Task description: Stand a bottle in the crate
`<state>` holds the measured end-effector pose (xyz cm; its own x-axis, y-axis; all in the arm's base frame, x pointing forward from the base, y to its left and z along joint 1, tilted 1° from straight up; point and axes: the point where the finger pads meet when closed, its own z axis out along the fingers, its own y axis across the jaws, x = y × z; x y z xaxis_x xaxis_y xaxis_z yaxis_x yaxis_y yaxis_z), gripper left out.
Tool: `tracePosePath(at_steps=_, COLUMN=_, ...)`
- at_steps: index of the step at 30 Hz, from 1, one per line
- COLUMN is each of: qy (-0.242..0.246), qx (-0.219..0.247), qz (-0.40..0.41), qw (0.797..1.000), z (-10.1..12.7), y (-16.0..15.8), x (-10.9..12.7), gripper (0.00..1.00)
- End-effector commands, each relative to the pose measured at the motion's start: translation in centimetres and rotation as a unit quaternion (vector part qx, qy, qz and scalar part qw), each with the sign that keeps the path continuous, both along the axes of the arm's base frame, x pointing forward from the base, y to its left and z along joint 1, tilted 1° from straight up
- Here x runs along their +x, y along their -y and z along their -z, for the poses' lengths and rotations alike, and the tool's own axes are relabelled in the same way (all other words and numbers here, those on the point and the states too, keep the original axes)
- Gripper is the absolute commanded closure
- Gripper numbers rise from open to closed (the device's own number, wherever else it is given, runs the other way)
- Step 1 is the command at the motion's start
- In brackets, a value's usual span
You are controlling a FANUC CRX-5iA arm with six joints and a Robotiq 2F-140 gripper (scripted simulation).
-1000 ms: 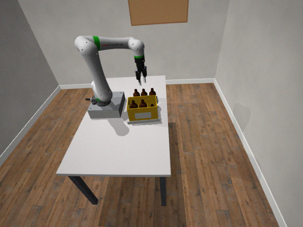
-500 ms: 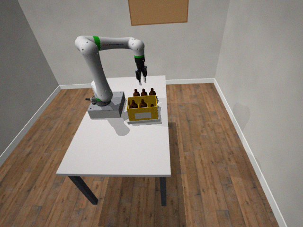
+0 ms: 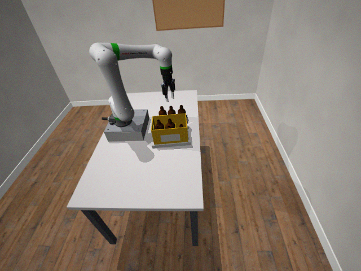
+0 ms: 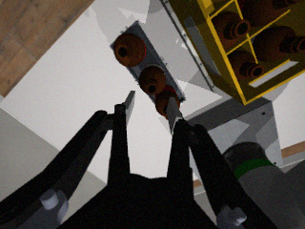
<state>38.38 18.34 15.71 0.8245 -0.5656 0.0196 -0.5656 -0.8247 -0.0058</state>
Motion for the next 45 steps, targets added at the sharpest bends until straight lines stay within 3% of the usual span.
tracePosePath(at_steps=1, qy=0.0, qx=0.0, qz=0.0, qw=1.0, z=0.1, y=0.0, x=0.0, gripper=0.62)
tracePosePath(at_steps=45, qy=0.0, qx=0.0, qz=0.0, qw=1.0, z=4.3, y=0.0, x=0.1, gripper=0.62)
